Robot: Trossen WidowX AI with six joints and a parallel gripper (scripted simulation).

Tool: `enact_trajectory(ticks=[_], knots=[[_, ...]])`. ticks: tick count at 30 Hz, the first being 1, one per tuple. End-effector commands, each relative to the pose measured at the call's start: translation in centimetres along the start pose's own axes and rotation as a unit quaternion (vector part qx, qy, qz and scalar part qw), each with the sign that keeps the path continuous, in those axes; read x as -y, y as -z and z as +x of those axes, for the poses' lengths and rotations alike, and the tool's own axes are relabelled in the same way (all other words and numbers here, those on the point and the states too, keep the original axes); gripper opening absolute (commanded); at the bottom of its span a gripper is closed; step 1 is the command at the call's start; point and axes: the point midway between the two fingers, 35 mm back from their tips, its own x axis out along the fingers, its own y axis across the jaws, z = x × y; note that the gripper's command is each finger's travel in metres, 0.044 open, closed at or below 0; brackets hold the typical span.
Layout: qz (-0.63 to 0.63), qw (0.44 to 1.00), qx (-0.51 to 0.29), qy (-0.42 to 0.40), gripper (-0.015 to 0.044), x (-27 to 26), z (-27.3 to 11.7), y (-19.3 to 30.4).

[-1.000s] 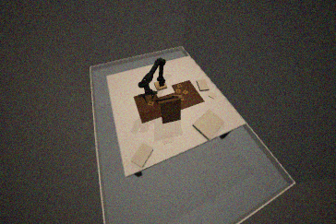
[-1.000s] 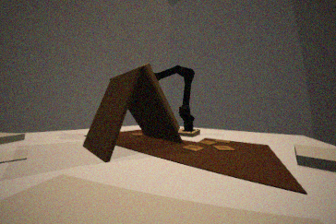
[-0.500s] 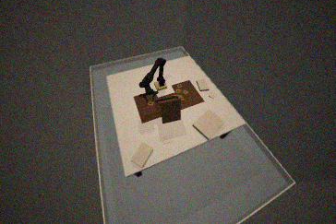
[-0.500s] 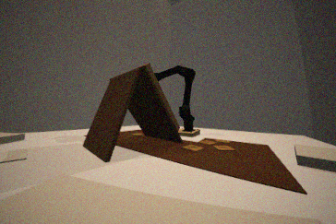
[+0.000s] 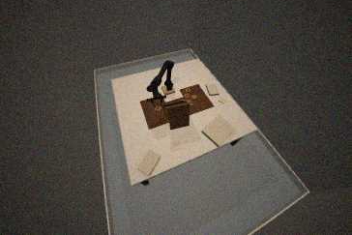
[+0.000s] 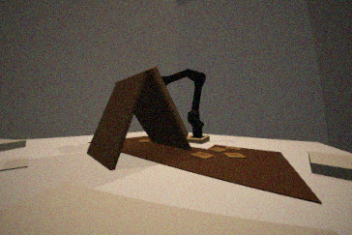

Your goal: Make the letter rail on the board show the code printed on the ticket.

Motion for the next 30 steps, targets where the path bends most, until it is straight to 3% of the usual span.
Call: enact_trajectory(ticks=[1, 30], knots=[[0.004, 1.000, -0.002, 0.001, 0.0000, -0.3, 0.1, 0.2], [0.004, 1.000, -0.002, 0.000, 0.0000, -1.7, 0.1, 0.2]])
